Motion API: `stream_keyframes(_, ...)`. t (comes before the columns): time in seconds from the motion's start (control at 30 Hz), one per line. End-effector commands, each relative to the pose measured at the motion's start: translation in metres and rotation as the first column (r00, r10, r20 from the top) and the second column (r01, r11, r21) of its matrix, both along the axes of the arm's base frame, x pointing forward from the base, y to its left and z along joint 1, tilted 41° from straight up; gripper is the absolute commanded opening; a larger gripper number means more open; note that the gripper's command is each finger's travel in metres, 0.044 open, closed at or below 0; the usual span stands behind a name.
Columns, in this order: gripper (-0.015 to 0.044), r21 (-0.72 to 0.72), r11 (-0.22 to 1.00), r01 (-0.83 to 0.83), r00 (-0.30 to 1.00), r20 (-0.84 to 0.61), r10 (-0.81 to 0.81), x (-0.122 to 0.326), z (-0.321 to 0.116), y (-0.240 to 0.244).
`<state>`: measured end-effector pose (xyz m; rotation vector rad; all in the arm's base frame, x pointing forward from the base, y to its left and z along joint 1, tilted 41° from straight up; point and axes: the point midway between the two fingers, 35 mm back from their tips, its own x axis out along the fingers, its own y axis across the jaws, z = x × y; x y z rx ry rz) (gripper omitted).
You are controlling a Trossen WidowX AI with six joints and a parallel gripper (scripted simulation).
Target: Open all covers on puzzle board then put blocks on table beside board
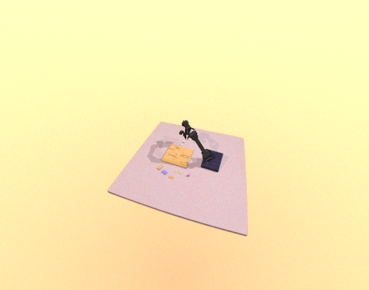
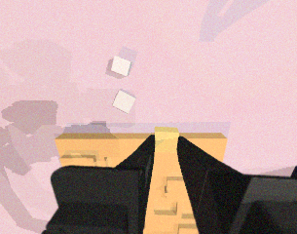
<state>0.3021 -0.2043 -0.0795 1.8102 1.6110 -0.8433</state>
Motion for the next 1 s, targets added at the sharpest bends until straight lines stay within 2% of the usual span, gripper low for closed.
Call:
stream_keyframes(0.0, 0.0080, 0.001, 1.000, -0.003, 1.000, -0.002, 0.003, -0.011, -0.009, -0.007)
stream_keyframes(0.2, 0.0080, 0.004, 1.000, -0.005, 1.000, -0.001, 0.005, -0.024, -0.018, -0.014)
stream_keyframes(0.97, 0.0080, 0.003, 1.000, -0.004, 1.000, -0.001, 0.004, -0.018, -0.046, 0.007)
